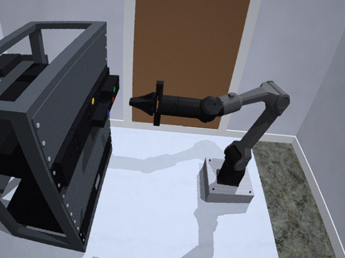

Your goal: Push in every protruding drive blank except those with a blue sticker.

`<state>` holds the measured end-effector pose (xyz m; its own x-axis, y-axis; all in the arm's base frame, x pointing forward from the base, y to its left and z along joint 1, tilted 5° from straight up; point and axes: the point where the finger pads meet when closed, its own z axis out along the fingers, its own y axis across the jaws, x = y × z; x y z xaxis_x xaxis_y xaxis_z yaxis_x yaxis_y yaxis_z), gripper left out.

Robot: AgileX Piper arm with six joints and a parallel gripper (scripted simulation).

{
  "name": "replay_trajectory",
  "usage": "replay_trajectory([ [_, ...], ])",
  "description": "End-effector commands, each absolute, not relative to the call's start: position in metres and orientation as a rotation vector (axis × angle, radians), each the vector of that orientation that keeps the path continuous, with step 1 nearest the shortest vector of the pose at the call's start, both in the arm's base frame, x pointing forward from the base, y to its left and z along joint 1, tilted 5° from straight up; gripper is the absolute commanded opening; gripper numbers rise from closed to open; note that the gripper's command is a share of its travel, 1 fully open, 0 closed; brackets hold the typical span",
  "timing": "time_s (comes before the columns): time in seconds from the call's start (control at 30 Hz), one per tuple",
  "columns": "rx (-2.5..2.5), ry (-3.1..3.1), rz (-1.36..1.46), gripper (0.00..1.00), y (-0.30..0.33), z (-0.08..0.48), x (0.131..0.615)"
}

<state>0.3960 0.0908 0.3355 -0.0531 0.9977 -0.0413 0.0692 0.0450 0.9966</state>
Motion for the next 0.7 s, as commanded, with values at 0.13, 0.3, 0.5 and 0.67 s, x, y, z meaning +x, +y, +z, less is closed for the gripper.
replay_trajectory([
  [0.13, 1.203, 1.319, 1.18, 0.0, 0.091, 0.336, 0.395],
  [0.3, 1.203, 1.319, 1.18, 0.0, 0.09, 0.335, 0.395],
  [0.5, 1.203, 1.319, 1.18, 0.0, 0.084, 0.333, 0.395],
  [0.67, 1.203, 1.319, 1.18, 0.0, 0.076, 0.33, 0.395],
])
